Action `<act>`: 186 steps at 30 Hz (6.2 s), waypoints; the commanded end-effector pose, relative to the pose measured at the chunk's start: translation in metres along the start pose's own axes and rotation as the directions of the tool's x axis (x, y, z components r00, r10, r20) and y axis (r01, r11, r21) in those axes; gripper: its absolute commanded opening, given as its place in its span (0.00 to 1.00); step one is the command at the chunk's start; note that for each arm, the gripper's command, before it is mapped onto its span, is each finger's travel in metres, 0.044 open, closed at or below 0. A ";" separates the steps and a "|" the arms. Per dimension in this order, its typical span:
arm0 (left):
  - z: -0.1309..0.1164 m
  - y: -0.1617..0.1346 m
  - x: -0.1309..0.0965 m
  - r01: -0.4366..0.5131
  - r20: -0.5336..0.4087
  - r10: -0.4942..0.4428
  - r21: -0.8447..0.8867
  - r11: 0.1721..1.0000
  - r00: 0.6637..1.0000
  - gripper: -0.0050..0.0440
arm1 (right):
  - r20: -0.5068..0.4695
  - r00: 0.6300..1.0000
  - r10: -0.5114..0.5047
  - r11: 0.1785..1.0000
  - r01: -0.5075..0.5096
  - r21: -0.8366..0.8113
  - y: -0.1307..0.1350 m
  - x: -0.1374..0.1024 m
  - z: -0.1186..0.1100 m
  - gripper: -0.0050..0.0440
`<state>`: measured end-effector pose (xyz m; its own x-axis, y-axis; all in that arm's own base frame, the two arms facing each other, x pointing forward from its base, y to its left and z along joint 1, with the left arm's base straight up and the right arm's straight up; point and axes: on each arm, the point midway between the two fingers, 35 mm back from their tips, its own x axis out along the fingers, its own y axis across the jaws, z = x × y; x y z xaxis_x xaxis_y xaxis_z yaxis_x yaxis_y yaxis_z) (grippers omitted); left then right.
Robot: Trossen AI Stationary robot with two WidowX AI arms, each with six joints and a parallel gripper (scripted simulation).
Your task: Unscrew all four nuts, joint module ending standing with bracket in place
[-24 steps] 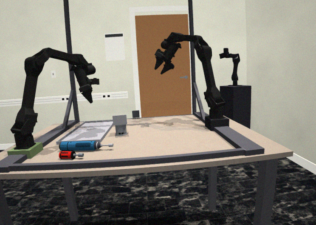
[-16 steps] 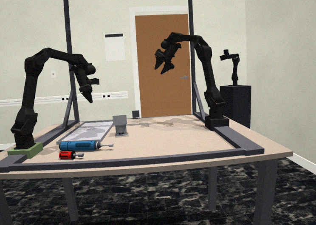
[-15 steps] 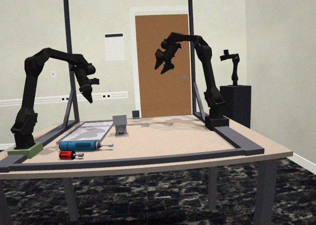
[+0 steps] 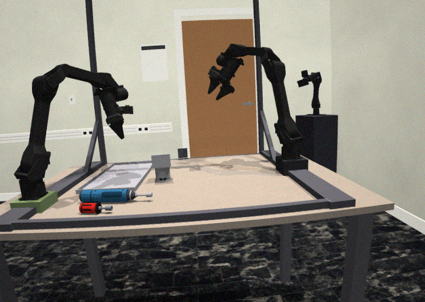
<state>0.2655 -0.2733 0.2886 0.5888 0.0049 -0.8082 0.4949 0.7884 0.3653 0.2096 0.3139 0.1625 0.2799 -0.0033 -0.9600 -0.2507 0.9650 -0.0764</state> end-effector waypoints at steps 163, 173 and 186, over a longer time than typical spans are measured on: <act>-0.171 0.200 0.351 0.016 0.509 0.366 -0.601 0.799 0.779 0.91 | -0.268 0.961 0.073 -0.943 -0.021 -0.333 -0.279 0.151 -0.099 0.56; -0.157 0.210 0.373 0.016 0.509 0.367 -0.601 0.799 0.778 0.91 | -0.251 0.965 0.071 -0.942 -0.017 -0.334 -0.280 0.148 -0.095 0.42; -0.152 0.214 0.373 0.016 0.516 0.372 -0.601 0.799 0.772 0.72 | -0.232 0.970 0.068 -0.942 -0.014 -0.335 -0.285 0.091 -0.076 0.44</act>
<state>0.4877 -0.0093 -0.0200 0.9575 -0.0178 -0.2879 0.0180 0.9998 -0.0018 0.2258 0.0188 0.0432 -0.0249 0.0009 -0.9997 -0.0819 -0.9966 0.0012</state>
